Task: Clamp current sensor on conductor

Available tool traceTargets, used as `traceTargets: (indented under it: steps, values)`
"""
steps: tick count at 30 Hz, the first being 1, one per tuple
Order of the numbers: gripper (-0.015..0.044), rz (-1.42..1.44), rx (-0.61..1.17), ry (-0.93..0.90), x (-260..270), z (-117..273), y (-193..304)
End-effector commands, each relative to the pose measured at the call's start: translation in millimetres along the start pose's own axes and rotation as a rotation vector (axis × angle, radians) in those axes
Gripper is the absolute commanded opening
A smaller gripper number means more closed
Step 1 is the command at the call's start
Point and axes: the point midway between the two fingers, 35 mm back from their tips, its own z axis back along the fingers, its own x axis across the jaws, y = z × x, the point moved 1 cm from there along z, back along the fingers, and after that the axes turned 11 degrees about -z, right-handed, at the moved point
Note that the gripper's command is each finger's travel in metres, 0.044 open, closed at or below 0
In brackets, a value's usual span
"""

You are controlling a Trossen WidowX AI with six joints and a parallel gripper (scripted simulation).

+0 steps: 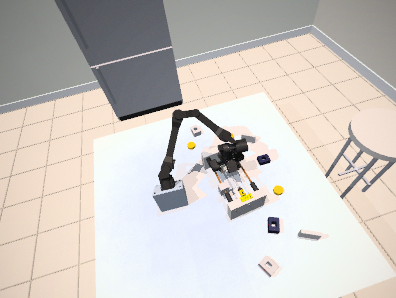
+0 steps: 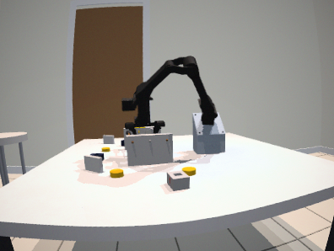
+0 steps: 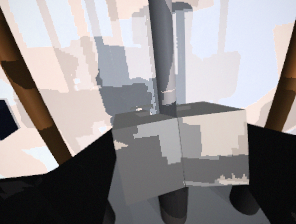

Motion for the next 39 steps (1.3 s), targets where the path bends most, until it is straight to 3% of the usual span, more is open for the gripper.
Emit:
traceTargets:
  steps: [1, 39]
  values:
    - [0.0, -0.019, -0.022, -0.019, 2, 7, -10]
    - [0.0, 0.0, 0.0, 0.0, 0, 0, 0]
